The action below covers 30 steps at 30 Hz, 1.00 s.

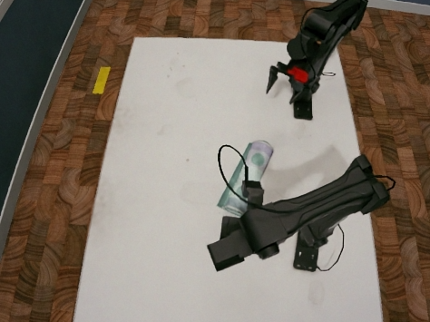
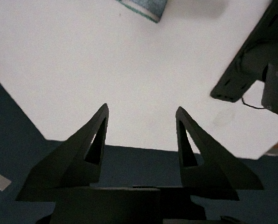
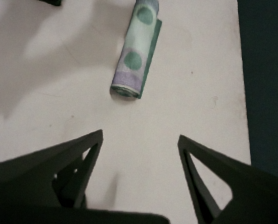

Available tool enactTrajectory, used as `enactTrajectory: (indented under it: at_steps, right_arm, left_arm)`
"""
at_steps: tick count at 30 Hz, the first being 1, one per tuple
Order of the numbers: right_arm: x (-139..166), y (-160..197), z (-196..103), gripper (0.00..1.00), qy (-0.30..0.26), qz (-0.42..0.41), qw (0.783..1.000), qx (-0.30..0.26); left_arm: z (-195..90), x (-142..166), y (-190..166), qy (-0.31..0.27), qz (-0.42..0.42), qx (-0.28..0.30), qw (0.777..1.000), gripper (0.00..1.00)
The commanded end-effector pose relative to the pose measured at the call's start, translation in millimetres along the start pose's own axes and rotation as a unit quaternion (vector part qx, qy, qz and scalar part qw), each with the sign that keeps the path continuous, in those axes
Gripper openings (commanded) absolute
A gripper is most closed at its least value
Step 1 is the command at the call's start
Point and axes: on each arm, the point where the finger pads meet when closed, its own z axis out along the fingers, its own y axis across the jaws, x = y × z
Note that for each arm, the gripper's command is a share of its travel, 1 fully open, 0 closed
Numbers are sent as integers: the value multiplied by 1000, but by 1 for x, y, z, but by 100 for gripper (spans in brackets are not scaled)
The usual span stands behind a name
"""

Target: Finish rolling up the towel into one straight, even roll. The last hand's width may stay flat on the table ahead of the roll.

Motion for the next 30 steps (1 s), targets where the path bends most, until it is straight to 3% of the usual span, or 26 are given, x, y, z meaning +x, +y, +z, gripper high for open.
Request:
enactTrajectory:
  at_steps: [1, 8, 30]
  right_arm:
    - [11, -5, -25, 85, 26, 1, 999, 47]
    - [20, 1, -42, 85, 49, -22, 996, 75]
    - [24, 4, -51, 85, 61, -34, 994, 90]
  left_arm:
    - [-17, 8, -9, -42, 90, -50, 994, 85]
    - [-43, 22, -18, -10, 93, -118, 989, 85]
    - [-57, 29, -22, 34, 67, -158, 985, 85]
